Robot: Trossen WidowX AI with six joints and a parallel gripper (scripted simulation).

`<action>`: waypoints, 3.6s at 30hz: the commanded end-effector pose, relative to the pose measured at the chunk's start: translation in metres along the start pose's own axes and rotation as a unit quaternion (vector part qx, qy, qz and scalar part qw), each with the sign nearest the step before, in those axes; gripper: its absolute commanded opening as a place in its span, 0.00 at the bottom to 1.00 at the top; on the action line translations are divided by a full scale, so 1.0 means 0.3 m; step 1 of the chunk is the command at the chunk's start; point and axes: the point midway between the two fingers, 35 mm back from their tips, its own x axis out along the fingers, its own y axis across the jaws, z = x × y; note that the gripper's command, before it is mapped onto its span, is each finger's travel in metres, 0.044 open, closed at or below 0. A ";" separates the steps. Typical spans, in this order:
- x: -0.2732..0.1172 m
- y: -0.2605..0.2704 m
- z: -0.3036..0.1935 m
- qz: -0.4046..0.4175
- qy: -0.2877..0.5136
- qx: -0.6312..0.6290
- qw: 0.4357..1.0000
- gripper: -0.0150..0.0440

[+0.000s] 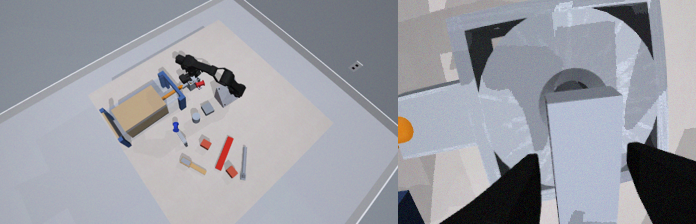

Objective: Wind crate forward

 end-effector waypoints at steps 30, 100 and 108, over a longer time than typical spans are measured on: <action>0.005 -0.036 0.021 0.021 0.028 -0.250 0.968 0.25; 0.021 0.002 0.017 -0.004 0.010 0.059 0.998 0.25; 0.037 0.004 0.011 -0.006 0.004 0.038 0.999 0.25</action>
